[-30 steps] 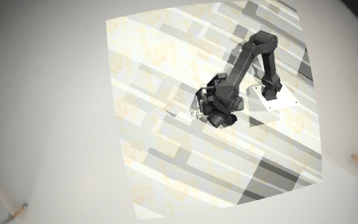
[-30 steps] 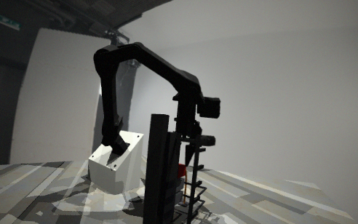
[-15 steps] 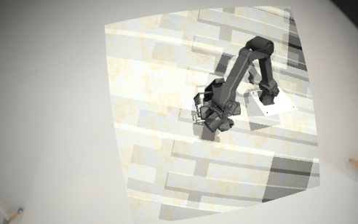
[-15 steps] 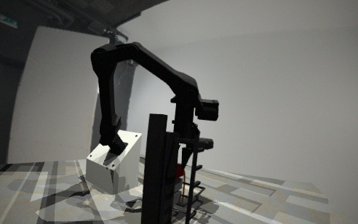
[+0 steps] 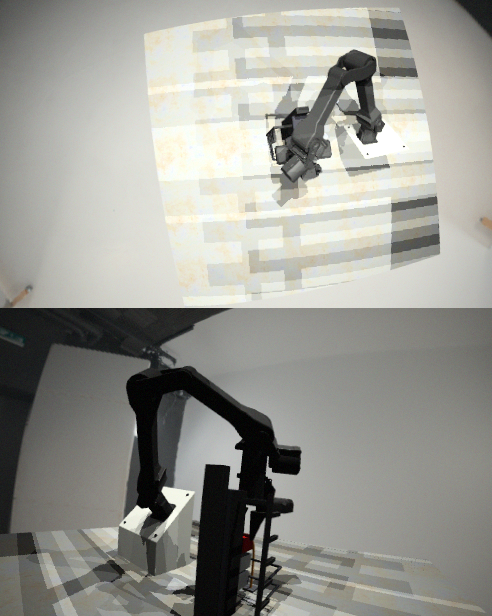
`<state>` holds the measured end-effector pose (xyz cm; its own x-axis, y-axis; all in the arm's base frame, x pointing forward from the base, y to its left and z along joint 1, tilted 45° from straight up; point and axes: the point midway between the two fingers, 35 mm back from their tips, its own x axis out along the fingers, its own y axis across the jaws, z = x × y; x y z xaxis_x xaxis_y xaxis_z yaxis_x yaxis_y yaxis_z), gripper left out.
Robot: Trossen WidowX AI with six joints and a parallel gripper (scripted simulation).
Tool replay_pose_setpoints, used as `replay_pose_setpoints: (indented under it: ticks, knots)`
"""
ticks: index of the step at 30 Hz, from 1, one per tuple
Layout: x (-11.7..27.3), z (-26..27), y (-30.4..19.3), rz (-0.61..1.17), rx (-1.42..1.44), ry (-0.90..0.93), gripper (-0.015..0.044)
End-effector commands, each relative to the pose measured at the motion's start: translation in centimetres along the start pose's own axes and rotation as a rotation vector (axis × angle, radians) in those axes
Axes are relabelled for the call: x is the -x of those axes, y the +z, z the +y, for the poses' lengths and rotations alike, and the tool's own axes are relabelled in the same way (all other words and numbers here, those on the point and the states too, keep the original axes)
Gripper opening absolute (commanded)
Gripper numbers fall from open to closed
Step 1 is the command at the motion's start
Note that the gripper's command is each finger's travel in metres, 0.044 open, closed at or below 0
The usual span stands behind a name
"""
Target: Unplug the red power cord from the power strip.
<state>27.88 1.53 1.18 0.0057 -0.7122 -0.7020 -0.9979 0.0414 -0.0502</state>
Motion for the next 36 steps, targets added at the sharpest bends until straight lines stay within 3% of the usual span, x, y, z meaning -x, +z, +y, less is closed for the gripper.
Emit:
replay_pose_setpoints:
  ticks: [1, 31, 36]
  knots:
    - [0.1, -0.2, 1.3, -0.016, 0.0, -0.003, 0.0]
    - [0.7, 0.1, 6.1, -0.017, 0.002, -0.002, 0.0]
    - [0.2, 0.0, 4.5, -0.01, -0.019, 0.01, 0.0131]
